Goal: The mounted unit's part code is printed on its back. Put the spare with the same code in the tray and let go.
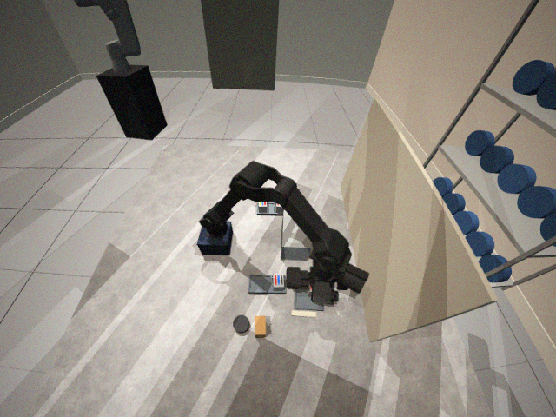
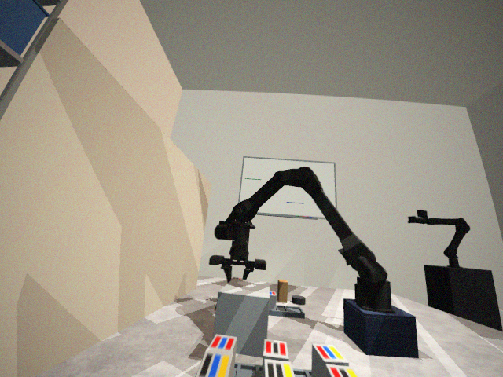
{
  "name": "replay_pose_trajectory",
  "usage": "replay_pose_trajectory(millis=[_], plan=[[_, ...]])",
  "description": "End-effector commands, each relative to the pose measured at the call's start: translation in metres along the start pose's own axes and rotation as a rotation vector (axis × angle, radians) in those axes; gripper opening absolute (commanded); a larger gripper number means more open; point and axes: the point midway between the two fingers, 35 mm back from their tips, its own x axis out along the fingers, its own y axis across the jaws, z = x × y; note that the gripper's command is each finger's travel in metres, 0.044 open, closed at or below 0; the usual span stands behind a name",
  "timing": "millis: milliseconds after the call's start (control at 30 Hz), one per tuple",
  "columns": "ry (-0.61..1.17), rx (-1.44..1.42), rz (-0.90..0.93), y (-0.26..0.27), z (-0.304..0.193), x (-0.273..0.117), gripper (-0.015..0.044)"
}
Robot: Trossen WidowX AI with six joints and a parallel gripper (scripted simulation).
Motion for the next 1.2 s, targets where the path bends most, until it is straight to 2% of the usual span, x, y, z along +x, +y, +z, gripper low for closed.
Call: replay_pose_trajectory(millis=[0, 733, 1167], plan=[[0.002, 0.005, 0.001, 0.000, -0.001, 0.004, 0.0000], [0.002, 0.005, 0.001, -0.004, -0.003, 0.024, 0.0000], [0.000, 0.000, 0.000, -0.004, -0.002, 0.021, 0.0341]])
